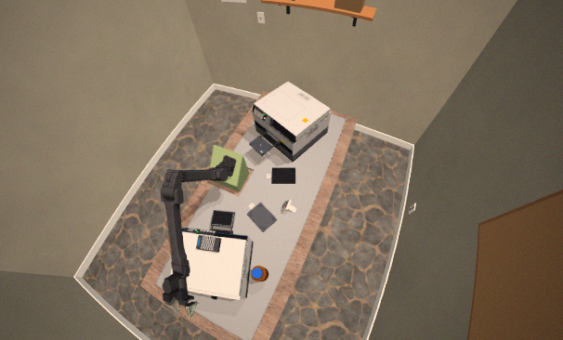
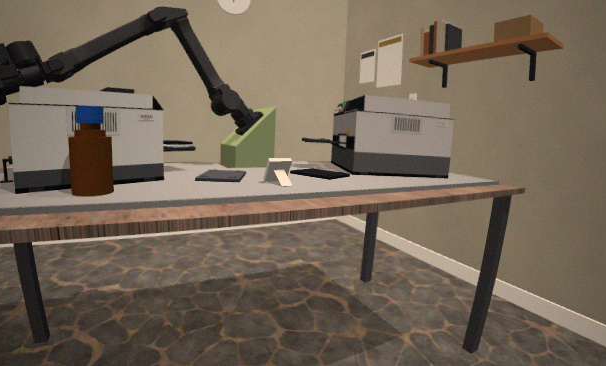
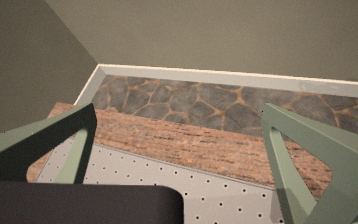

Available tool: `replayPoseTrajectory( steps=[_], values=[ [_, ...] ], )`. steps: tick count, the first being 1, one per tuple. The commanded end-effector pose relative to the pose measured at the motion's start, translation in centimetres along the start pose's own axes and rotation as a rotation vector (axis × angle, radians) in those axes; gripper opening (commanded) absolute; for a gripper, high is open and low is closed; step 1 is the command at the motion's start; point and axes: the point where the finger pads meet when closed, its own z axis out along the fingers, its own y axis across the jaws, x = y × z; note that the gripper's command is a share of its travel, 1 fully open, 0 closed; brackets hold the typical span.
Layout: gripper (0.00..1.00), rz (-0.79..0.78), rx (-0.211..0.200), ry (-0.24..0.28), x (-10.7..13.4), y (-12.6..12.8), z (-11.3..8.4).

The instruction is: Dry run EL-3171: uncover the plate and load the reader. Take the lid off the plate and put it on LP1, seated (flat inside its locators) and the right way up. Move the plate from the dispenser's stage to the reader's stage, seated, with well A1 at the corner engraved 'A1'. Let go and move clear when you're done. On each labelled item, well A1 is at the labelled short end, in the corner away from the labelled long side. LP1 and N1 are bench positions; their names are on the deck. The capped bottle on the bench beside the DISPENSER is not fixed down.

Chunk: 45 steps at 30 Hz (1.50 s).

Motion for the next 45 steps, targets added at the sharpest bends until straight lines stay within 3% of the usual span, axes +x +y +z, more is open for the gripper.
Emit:
replayPoseTrajectory(
  steps=[1, 3, 6, 8, 14, 15, 18, 21, 23, 30, 33, 36, 45],
  values=[
    [1.00, -0.023, -0.058, -0.037, -2.2, 2.2, 1.0],
    [1.00, -0.012, -0.095, 0.012, -1.9, 2.0, 1.1],
    [1.00, -0.013, -0.084, 0.010, -1.9, 2.1, 1.1],
    [1.00, -0.016, -0.073, -0.023, -2.8, 2.9, 0.8],
    [1.00, -0.012, -0.097, -0.048, -2.9, 7.0, 0.7],
    [1.00, -0.013, -0.097, -0.043, -2.3, 7.3, 1.0],
    [1.00, -0.003, -0.168, 0.048, -0.7, 7.3, 1.5],
    [1.00, -0.005, -0.136, 0.048, 0.1, 7.5, 1.8],
    [1.00, -0.005, -0.136, 0.048, 0.1, 7.5, 1.8],
    [1.00, 0.001, -0.167, 0.028, 0.9, 12.3, 1.8],
    [1.00, 0.004, -0.241, 0.105, 1.8, 12.4, 2.0],
    [1.00, 0.001, -0.208, 0.103, 2.2, 12.6, 2.2],
    [1.00, 0.007, -0.235, 0.057, 1.0, 17.1, 1.2]
  ],
)
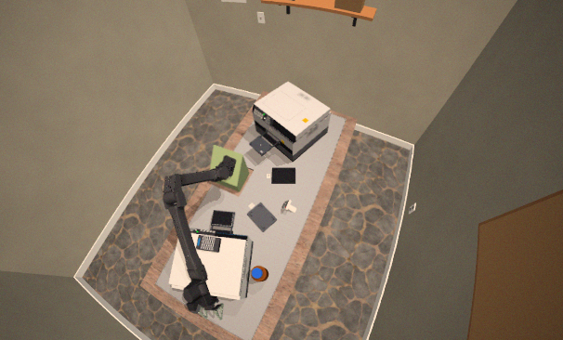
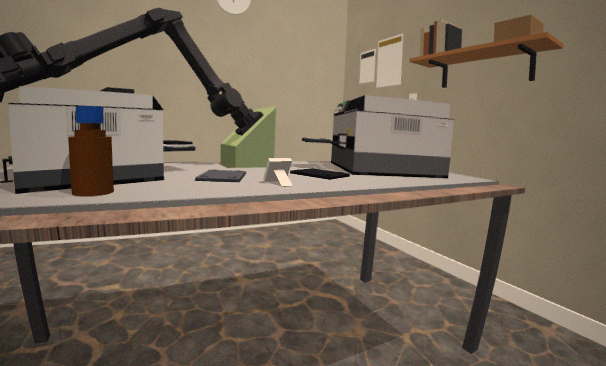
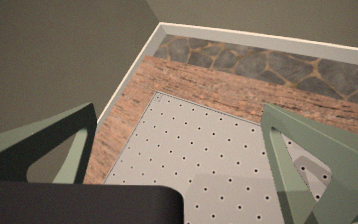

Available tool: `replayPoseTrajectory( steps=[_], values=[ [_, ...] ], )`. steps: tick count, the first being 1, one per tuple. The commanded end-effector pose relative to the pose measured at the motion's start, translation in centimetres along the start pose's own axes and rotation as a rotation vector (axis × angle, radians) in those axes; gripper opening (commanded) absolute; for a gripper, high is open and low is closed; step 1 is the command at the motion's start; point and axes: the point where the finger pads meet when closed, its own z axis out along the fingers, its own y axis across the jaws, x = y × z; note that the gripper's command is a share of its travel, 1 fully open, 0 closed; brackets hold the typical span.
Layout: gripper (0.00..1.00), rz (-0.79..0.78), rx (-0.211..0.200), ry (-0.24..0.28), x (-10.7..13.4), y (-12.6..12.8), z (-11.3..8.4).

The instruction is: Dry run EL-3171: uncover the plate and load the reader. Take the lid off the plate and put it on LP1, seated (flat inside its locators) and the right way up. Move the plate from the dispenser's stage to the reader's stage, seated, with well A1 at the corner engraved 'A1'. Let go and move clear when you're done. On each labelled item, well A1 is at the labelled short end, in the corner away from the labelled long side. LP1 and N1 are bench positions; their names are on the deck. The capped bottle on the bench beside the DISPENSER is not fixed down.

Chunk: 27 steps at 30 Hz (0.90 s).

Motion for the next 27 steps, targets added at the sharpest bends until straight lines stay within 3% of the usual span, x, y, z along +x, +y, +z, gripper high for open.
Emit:
replayPoseTrajectory(
  steps=[1, 3, 4, 6, 10, 15, 18, 20, 27],
  values=[
    [1.00, -0.022, -0.075, -0.056, -3.9, 3.5, -0.4],
    [1.00, -0.023, -0.116, -0.003, -3.1, 3.3, 0.0],
    [1.00, -0.023, -0.107, 0.002, -2.7, 3.3, 0.3],
    [1.00, -0.022, -0.084, 0.000, -2.3, 3.4, 0.6],
    [1.00, -0.019, -0.100, -0.012, -1.7, 6.2, 0.9],
    [1.00, -0.019, -0.098, -0.031, -2.3, 7.2, 0.6],
    [1.00, -0.029, -0.182, 0.036, -2.0, 7.8, 0.6],
    [1.00, -0.029, -0.165, 0.038, -1.6, 8.2, 0.8],
    [1.00, -0.021, -0.187, 0.026, -0.3, 12.9, 1.1]
  ],
)
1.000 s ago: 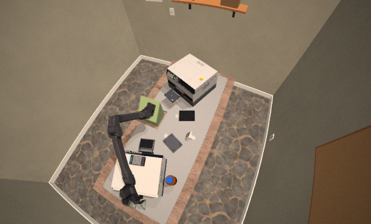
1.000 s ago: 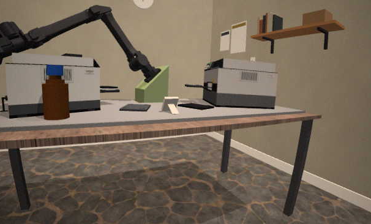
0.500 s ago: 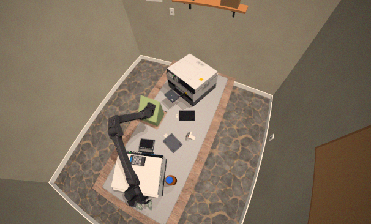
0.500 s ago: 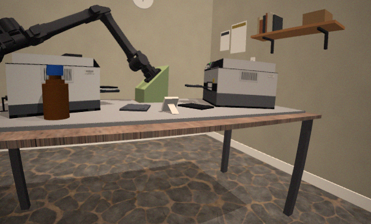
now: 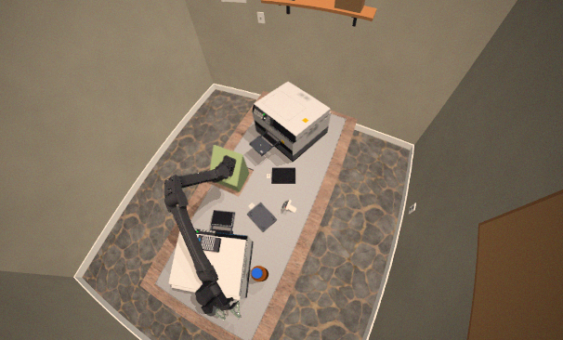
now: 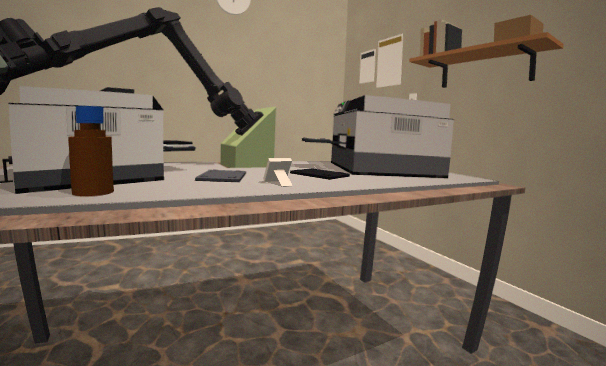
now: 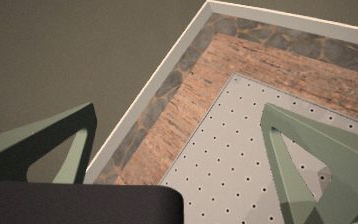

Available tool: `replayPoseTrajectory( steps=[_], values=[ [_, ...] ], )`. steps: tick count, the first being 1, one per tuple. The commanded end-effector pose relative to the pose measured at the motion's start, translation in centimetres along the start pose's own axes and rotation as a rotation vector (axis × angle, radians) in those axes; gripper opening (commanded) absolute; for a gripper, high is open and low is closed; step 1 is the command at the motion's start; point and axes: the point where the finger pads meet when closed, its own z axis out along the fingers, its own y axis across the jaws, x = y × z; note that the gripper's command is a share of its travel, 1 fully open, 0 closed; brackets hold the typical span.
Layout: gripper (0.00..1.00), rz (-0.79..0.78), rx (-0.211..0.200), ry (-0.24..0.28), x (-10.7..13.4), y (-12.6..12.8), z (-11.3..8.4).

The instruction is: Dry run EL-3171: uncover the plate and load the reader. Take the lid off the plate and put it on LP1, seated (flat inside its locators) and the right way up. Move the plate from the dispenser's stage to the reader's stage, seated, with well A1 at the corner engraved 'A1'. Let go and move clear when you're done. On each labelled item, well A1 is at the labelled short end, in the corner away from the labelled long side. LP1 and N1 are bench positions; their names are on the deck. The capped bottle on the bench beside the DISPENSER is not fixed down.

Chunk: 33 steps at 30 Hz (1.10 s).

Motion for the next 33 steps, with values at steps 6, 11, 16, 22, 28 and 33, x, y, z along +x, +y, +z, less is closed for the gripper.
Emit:
replayPoseTrajectory(
  steps=[6, 11, 16, 22, 28, 33],
  values=[
    [1.00, 0.028, -0.112, 0.028, -1.8, 2.5, 0.6],
    [1.00, 0.031, -0.101, -0.013, -2.5, 5.3, 0.2],
    [1.00, 0.036, -0.118, -0.024, -1.9, 8.5, -0.2],
    [1.00, 0.029, -0.090, 0.001, 0.4, 8.2, 0.6],
    [1.00, 0.062, -0.197, 0.096, 1.8, 10.0, 1.1],
    [1.00, 0.064, -0.192, 0.070, 1.5, 13.2, 0.8]
  ],
)
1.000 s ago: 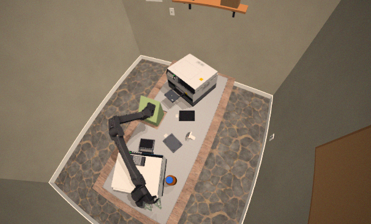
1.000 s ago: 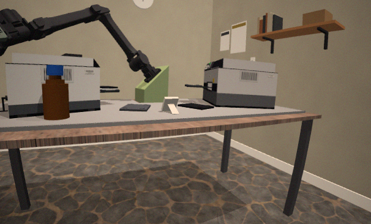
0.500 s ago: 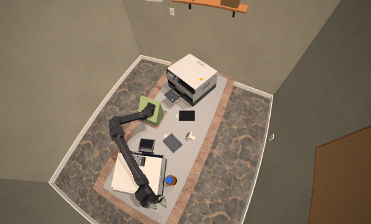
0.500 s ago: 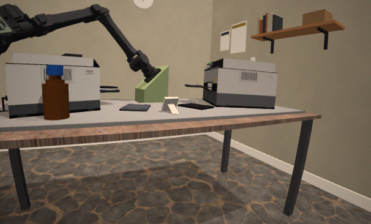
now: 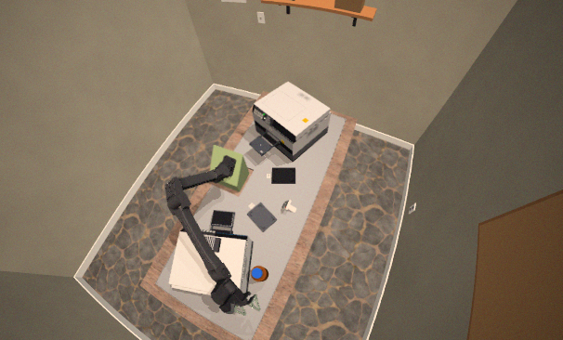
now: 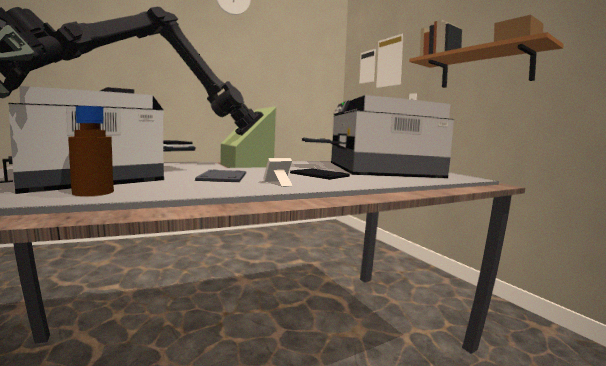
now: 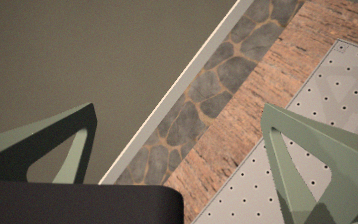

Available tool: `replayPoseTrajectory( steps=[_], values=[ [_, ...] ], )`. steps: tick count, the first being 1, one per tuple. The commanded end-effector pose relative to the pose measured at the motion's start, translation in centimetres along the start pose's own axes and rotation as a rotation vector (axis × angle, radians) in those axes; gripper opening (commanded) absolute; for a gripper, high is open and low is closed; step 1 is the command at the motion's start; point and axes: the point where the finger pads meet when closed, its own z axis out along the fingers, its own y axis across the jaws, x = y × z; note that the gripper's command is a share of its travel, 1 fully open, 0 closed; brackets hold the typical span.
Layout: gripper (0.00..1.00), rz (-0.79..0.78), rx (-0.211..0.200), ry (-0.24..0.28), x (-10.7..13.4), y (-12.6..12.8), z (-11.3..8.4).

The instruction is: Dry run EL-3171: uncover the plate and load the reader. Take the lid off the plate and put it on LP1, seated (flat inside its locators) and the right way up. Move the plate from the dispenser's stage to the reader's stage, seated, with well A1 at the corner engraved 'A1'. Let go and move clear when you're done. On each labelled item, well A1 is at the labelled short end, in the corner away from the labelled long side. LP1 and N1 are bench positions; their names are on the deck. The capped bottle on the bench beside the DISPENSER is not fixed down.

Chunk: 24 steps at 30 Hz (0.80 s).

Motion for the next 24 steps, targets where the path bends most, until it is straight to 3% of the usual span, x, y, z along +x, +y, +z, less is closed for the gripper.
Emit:
replayPoseTrajectory(
  steps=[1, 5, 9, 11, 18, 21, 24],
  values=[
    [1.00, 0.018, -0.046, -0.042, -2.2, 4.2, 0.0],
    [1.00, 0.011, -0.039, -0.042, -1.6, 4.4, 0.2],
    [1.00, 0.038, -0.125, 0.053, -0.4, 4.9, 0.4],
    [1.00, 0.036, -0.109, 0.039, -0.3, 5.6, 0.6],
    [1.00, 0.012, -0.133, -0.004, -0.6, 10.3, -0.4],
    [1.00, 0.009, -0.121, -0.001, -0.5, 9.5, -0.4],
    [1.00, 0.058, -0.138, 0.105, 0.5, 9.5, -0.3]
  ],
)
